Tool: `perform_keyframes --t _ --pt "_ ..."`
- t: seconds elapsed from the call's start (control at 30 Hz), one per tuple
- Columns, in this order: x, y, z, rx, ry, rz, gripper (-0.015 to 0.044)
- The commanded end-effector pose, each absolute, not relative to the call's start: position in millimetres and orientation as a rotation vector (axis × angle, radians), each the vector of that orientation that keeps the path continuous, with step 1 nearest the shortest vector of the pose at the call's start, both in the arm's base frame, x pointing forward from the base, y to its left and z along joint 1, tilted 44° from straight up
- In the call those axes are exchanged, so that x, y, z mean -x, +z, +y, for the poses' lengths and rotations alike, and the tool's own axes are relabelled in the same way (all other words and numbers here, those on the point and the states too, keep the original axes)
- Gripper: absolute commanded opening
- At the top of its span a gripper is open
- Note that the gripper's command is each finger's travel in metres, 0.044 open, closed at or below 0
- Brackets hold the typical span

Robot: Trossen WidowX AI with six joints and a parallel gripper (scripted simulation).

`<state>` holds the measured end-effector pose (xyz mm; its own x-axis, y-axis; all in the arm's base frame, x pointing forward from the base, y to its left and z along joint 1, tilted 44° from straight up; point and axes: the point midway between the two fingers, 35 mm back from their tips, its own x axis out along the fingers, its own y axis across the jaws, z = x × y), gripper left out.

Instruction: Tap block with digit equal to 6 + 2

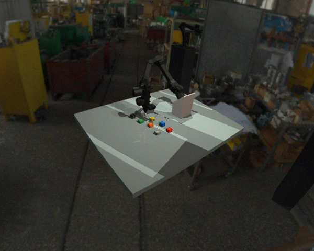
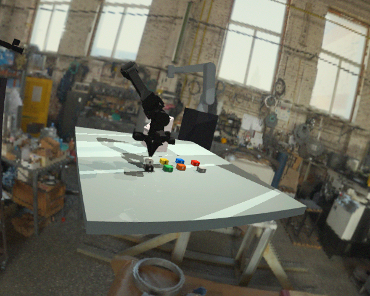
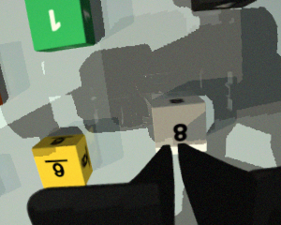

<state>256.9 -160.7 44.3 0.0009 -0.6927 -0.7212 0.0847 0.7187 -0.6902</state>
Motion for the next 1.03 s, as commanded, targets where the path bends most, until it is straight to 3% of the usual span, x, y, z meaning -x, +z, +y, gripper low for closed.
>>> perform_keyframes --t 0.0,0.03,0.13,0.33,0.5,0.73,1.0 --pt "-258.8 56.8 -152.3 0.532 -0.664 1.438 0.002" --pt "-258.8 56.8 -152.3 0.532 -0.664 1.438 0.002" --pt "-274.3 45.9 -131.4 0.515 -0.637 1.435 0.0099" --pt "-311.6 -3.0 -34.8 0.468 -0.57 1.448 0.0256" --pt "-308.8 -47.8 48.7 0.466 -0.572 1.464 0.0388" --pt "-263.3 -107.5 139.9 0.512 -0.644 1.443 0.04" --pt "-260.7 -109.9 142.9 0.514 -0.648 1.441 0.04"
